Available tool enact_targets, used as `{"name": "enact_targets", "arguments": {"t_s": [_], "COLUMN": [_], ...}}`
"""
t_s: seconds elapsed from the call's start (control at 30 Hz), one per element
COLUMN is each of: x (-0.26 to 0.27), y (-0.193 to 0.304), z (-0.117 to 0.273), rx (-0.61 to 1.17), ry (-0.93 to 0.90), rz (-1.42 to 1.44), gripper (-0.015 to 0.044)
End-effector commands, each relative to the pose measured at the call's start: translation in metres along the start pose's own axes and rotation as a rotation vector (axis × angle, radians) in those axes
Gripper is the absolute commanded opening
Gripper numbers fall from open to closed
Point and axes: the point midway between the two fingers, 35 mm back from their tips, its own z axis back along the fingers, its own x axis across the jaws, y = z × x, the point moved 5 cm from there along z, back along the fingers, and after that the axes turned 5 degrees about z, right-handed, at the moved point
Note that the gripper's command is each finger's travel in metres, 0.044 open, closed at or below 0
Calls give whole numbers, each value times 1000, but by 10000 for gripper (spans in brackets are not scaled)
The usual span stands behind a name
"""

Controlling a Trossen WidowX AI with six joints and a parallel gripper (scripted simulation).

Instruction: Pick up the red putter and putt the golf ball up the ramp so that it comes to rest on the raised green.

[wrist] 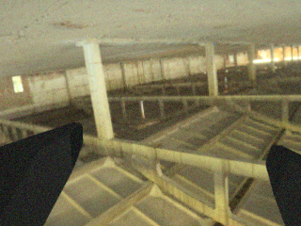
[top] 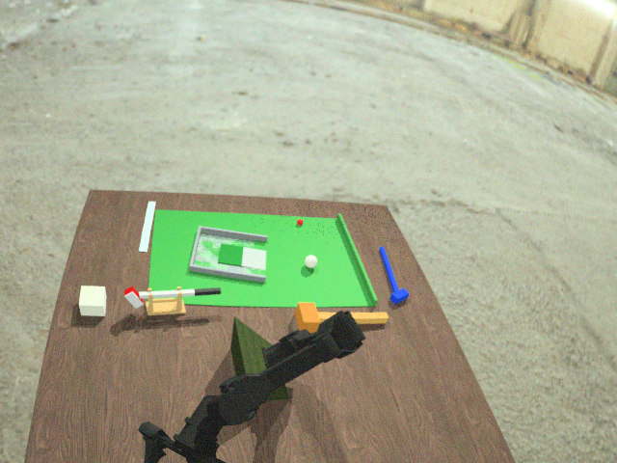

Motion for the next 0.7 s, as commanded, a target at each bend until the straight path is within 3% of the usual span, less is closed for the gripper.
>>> {"name": "enact_targets", "arguments": {"t_s": [0.0, 0.3, 0.67], "x": [2, 107, 226], "y": [1, 41, 49], "z": [1, 59, 170], "rx": [1, 90, 280], "ry": [-7, -310, -671], "rz": [-10, -472, -1104], "gripper": [426, 440, 440]}}
